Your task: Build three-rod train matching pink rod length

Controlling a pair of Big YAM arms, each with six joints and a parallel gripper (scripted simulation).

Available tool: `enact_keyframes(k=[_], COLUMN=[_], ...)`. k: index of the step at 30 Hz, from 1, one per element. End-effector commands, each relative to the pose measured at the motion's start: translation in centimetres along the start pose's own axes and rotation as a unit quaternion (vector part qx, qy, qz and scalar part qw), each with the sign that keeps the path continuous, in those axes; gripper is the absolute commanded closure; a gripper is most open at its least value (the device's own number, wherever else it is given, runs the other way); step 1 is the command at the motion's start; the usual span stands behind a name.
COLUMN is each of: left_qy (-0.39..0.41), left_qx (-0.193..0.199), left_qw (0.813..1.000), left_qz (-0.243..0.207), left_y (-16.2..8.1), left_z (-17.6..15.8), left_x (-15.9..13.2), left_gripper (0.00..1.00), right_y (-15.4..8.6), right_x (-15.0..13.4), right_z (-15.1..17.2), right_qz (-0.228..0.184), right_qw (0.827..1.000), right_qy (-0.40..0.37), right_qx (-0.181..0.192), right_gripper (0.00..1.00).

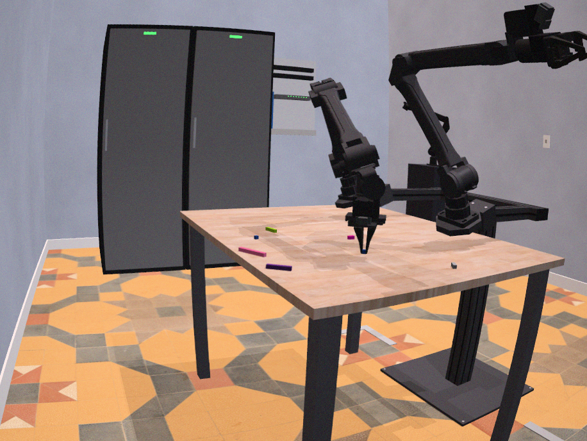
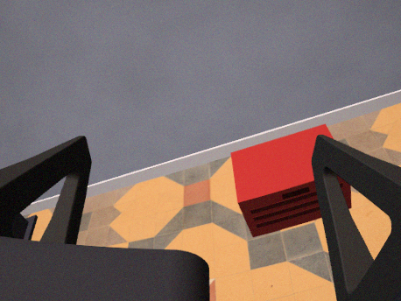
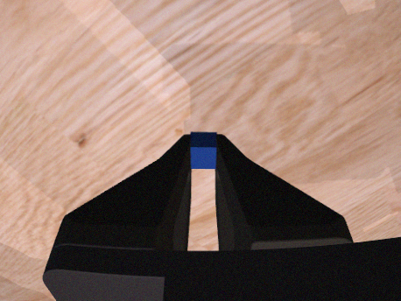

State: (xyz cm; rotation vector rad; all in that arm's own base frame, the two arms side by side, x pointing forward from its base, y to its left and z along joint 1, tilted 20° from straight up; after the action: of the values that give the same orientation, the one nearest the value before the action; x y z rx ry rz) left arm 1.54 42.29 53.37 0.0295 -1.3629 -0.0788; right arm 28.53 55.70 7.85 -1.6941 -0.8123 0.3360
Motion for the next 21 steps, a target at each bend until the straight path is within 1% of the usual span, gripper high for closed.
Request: enact_keyframes(k=[1, 10, 21], left_qy=[-0.008, -0.008, -0.008], left_qx=[0.012, 0.012, 0.012], left_qw=[1.000, 1.000, 1.000], left_qz=[-0.014, -0.014, -0.014], left_y=[-0.6, -0.6, -0.6], left_z=[0.7, 0.7, 0.7], left_x=[0.7, 0.7, 0.7], left_gripper=[0.00, 0.00, 0.00], right_y=[-1.1, -1.1, 0.0], right_x=[1.6, 1.6, 2.2], right_z=[1.0, 1.0, 0.1], right_qz=[-0.017, -0.017, -0.021], right_qw=[1.000, 1.000, 1.000], right_qy=[-0.006, -0.006, 0.005], right_qx=[0.009, 0.009, 0.010], right_gripper=[0.96, 0.96, 0.96])
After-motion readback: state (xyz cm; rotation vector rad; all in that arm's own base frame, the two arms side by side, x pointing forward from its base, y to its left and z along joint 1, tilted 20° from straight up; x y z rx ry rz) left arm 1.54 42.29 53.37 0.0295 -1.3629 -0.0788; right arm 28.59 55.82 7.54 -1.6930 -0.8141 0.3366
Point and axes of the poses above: on each arm, the point where the finger pads meet when closed, its own y axis out along the fingers, its own z axis across the jaws, x = y × z, the point moved 9 cm from there along -y, back along the fingers, and after that the axes turned 11 degrees about y, right-handed, at the moved point
